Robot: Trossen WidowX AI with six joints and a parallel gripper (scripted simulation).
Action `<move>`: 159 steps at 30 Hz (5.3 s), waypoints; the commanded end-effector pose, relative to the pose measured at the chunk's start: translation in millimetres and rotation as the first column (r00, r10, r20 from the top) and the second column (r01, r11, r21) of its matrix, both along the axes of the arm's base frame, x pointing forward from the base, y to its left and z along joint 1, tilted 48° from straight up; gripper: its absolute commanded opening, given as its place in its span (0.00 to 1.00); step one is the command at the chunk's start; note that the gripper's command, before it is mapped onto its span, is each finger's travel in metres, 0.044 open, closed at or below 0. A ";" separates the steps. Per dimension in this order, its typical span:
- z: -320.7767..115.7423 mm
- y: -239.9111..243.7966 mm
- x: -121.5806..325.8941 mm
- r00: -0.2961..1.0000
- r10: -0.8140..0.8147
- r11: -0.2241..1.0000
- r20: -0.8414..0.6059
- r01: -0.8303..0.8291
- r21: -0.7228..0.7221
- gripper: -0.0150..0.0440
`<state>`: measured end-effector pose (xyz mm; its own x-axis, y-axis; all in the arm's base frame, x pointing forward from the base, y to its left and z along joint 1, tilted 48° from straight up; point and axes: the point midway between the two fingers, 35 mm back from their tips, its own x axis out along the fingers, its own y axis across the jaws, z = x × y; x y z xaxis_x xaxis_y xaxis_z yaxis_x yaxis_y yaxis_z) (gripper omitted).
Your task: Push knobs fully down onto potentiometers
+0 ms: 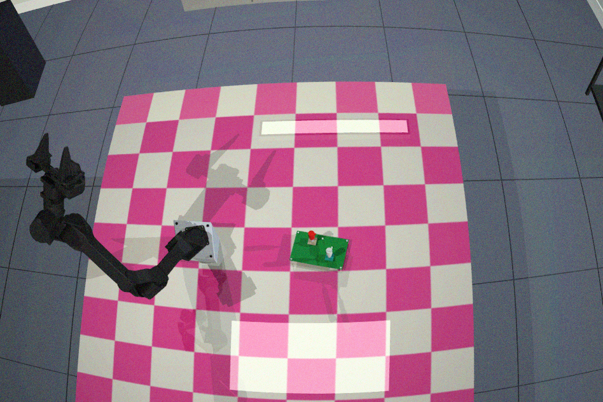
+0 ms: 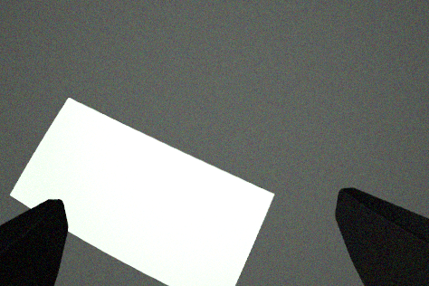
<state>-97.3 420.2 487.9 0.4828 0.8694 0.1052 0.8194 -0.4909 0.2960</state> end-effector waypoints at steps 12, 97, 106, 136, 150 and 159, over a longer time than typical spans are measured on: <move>-41.9 32.8 54.5 0.976 -0.116 0.968 0.184 0.152 -0.200 0.40; -432.3 -346.7 475.1 0.924 -0.145 -0.773 -0.353 -0.329 -0.542 0.25; -449.3 -411.0 452.4 0.780 -0.248 -0.759 -0.575 -0.525 -0.385 0.25; -475.3 -442.1 445.5 0.767 -0.255 -0.757 -0.589 -0.537 -0.372 0.25; -478.0 -445.0 444.9 0.767 -0.255 -0.757 -0.589 -0.537 -0.372 0.25; -479.6 -446.7 444.6 0.767 -0.255 -0.757 -0.589 -0.537 -0.372 0.25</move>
